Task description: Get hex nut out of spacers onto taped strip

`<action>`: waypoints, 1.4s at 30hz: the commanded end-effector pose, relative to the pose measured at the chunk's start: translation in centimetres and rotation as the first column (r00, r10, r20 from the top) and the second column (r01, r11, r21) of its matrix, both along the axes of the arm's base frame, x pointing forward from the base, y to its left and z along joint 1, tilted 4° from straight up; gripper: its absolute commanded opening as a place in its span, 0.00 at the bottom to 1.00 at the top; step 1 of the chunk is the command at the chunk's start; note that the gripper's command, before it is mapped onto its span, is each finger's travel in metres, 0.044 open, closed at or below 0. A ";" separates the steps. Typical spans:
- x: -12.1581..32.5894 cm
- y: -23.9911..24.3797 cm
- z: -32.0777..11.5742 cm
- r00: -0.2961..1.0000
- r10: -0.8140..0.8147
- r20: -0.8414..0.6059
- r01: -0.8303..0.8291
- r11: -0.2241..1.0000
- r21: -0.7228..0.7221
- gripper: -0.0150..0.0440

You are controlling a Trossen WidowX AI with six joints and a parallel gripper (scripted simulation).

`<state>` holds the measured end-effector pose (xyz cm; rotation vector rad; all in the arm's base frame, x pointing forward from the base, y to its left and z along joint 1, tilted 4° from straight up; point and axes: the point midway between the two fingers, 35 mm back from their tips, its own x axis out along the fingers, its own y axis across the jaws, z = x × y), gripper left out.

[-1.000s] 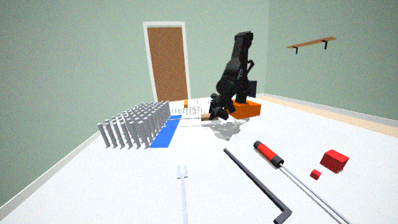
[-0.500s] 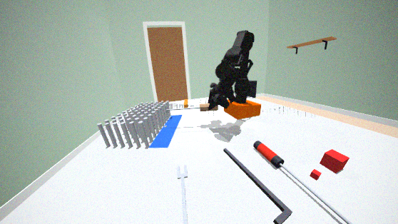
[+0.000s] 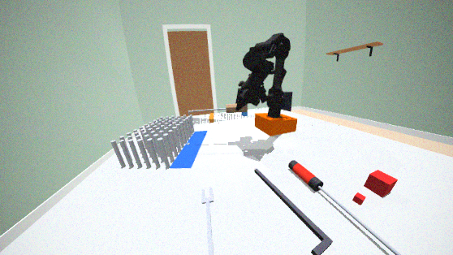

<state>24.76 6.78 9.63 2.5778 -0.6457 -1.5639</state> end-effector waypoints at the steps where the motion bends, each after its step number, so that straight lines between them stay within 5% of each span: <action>1: 0.3 -1.0 0.1 0.997 -0.079 0.015 0.078 0.997 0.023 0.25; 20: 2.3 -4.7 0.5 0.824 -0.566 0.017 0.545 0.802 0.243 0.25; 42: 3.8 -9.9 0.8 0.343 -0.935 -0.092 0.864 0.276 0.420 0.25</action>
